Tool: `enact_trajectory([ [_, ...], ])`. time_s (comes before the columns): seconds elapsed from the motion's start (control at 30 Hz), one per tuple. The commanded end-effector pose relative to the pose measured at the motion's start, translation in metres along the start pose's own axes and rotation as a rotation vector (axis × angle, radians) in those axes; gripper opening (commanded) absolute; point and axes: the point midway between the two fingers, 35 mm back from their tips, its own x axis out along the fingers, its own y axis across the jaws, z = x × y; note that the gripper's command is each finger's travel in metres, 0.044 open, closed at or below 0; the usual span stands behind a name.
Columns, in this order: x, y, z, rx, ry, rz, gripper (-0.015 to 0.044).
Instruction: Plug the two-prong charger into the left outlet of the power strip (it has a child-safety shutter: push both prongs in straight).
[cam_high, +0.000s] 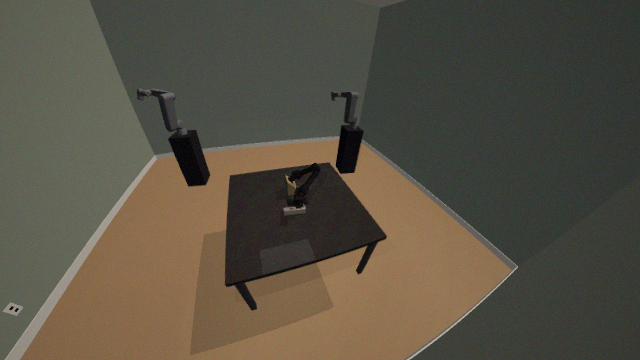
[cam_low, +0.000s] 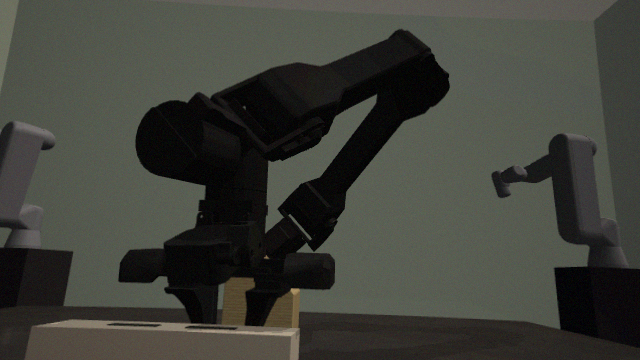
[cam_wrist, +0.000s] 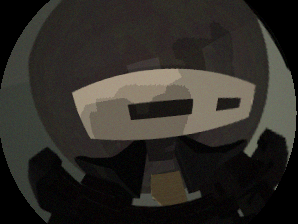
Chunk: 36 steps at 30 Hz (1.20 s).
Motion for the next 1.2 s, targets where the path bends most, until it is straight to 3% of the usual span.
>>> enact_trajectory([
  [0.0, -0.0017, 0.0009, 0.0061, -0.019, -0.017, -0.003, 0.0000],
  [1.17, -0.0034, 0.0018, 0.0081, -0.020, -0.017, -0.003, 0.0000],
])
